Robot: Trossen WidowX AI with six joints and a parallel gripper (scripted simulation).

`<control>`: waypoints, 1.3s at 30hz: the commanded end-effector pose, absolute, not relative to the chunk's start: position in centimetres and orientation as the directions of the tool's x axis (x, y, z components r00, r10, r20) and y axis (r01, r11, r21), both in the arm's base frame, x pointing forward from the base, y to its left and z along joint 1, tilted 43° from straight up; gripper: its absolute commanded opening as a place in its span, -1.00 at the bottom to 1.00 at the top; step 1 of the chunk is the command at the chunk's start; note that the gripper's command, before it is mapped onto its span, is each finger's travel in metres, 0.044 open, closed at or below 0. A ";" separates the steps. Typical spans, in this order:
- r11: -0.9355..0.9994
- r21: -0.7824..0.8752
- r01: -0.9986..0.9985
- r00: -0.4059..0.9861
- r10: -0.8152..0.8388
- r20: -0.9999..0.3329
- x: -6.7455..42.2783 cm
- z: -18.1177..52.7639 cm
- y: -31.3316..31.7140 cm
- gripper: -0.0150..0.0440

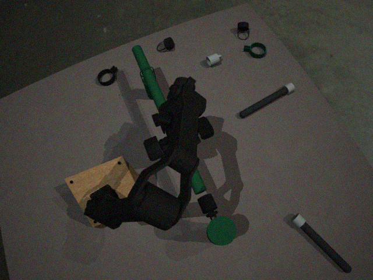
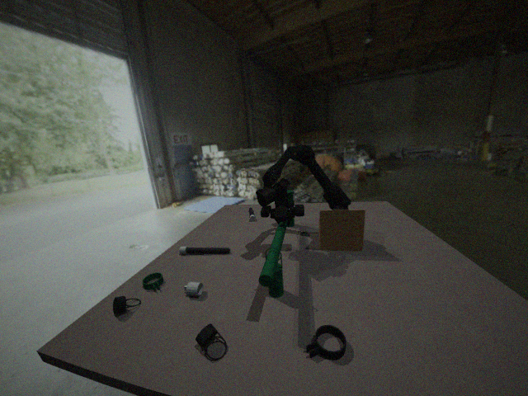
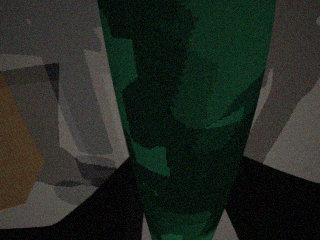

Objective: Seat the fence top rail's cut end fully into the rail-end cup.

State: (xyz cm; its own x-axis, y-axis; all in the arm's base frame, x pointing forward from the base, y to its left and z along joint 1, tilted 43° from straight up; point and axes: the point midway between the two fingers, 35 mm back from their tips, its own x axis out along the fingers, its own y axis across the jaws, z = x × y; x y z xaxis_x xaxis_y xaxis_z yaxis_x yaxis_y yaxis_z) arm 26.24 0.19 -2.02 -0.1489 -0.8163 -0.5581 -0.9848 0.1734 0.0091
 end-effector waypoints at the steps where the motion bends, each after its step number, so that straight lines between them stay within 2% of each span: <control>1: 0.164 0.001 -0.987 -0.139 -0.833 -0.536 26.5 -1.2 0.7 -0.49; 39: 0.171 0.007 -0.985 -0.146 -0.819 -0.554 26.6 -1.1 0.6 -0.49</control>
